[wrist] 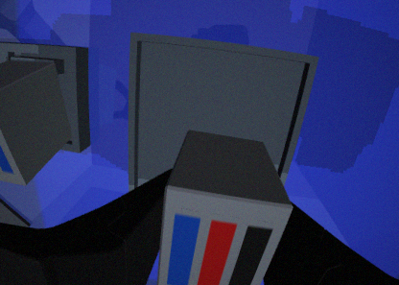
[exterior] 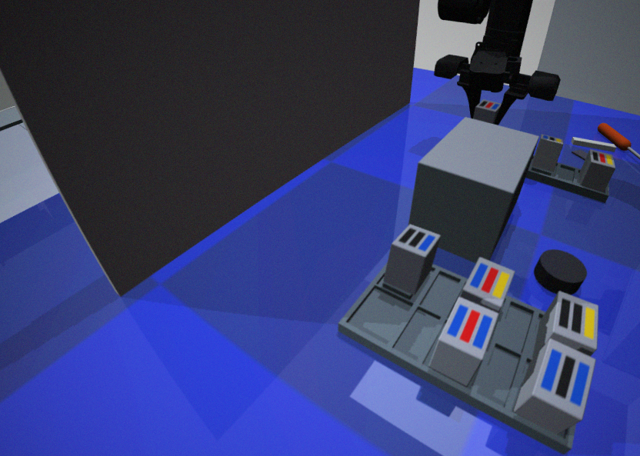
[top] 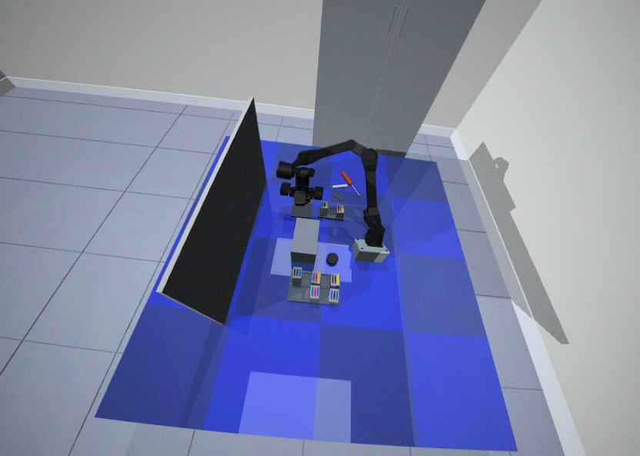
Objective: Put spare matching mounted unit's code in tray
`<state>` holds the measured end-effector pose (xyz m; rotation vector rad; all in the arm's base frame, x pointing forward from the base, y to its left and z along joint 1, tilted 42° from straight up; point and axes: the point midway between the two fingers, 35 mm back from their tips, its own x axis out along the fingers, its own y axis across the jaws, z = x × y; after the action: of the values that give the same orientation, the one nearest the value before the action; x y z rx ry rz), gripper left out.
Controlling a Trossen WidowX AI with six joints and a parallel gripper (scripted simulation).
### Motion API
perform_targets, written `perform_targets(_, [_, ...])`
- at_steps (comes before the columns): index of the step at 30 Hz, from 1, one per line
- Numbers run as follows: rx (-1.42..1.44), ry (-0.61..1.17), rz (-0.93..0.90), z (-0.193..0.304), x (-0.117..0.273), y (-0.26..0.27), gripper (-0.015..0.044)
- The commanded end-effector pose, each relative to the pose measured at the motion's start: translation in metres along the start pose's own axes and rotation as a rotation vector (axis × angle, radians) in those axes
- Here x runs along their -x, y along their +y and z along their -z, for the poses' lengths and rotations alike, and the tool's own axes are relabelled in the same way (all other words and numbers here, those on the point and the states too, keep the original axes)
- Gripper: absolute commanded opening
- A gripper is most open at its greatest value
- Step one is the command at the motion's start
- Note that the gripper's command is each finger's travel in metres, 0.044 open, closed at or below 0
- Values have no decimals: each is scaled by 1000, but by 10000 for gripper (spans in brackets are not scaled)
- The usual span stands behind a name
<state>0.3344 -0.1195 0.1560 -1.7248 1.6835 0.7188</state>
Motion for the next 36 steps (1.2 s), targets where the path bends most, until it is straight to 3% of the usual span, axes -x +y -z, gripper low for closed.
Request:
perform_targets(1, [7, 0, 1, 0, -3, 0, 0])
perform_targets(28, [13, 3, -5, 0, -24, 4, 0])
perform_targets(36, [6, 5, -6, 0, -22, 4, 210])
